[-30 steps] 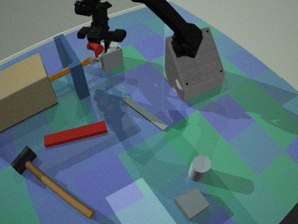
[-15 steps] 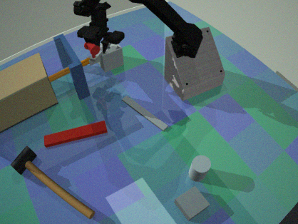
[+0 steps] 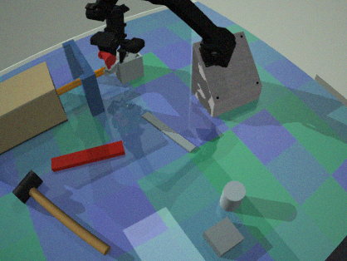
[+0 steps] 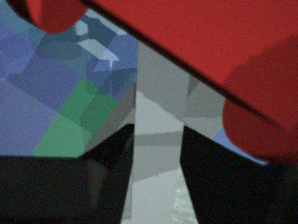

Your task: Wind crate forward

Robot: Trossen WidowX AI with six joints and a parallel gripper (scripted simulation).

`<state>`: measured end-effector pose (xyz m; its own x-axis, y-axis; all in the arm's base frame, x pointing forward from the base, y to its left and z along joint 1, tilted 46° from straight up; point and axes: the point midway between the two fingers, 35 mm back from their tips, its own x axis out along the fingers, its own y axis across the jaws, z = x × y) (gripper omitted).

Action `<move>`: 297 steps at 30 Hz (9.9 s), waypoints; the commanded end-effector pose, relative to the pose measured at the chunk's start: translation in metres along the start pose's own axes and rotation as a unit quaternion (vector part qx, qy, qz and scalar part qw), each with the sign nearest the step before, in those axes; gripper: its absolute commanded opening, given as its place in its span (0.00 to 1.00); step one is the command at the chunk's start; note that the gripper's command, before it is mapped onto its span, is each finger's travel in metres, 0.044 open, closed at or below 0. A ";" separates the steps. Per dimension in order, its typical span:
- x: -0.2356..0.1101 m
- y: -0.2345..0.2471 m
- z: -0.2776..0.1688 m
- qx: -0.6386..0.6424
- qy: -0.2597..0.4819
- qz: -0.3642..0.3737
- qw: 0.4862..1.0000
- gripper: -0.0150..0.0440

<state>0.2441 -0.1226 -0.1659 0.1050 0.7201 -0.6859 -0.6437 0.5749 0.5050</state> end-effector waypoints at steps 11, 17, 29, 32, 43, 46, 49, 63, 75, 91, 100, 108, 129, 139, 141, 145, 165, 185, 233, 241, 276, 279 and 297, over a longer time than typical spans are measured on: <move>0.005 0.000 -0.001 0.013 0.000 -0.001 1.000 0.25; 0.005 0.000 -0.001 0.013 0.000 -0.001 1.000 0.25; 0.005 -0.002 -0.001 0.035 0.000 -0.003 0.999 0.25; 0.005 0.000 -0.001 0.012 0.000 -0.001 1.000 0.25; 0.005 0.002 -0.002 -0.010 -0.001 0.001 1.000 0.25; 0.005 0.003 -0.002 -0.021 -0.001 0.002 1.000 0.25; 0.004 0.003 -0.001 -0.021 -0.001 0.002 1.000 0.25; 0.005 0.001 -0.002 0.001 -0.001 0.000 1.000 0.25; 0.005 -0.001 -0.001 0.023 0.000 -0.002 1.000 0.25; 0.005 -0.001 -0.001 0.017 0.000 -0.002 1.000 0.25; 0.005 0.001 -0.001 0.007 0.000 -0.001 1.000 0.25; 0.005 -0.001 -0.002 0.028 0.000 -0.003 1.000 0.25; 0.005 0.000 -0.001 0.012 0.000 -0.001 1.000 0.25; 0.005 0.003 -0.001 -0.018 -0.001 0.001 1.000 0.25; 0.005 0.004 -0.002 -0.031 -0.001 0.002 1.000 0.25; 0.004 0.004 -0.001 -0.033 -0.001 0.003 0.999 0.25; 0.005 0.000 -0.001 0.011 0.000 -0.001 1.000 0.25; 0.005 -0.003 -0.001 0.042 0.001 -0.004 0.999 0.25; 0.005 0.000 -0.001 0.017 0.000 -0.002 1.000 0.25; 0.005 0.002 -0.001 -0.006 -0.001 0.000 1.000 0.25; 0.001 -0.002 -0.001 0.037 -0.001 -0.006 0.999 0.52; 0.001 -0.002 -0.001 0.037 -0.001 -0.006 0.999 0.65; -0.075 -0.013 0.005 0.037 0.027 0.001 0.999 1.00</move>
<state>0.2462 -0.1559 -0.1415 0.0696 0.7175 -0.6930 -0.5771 0.5956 0.5587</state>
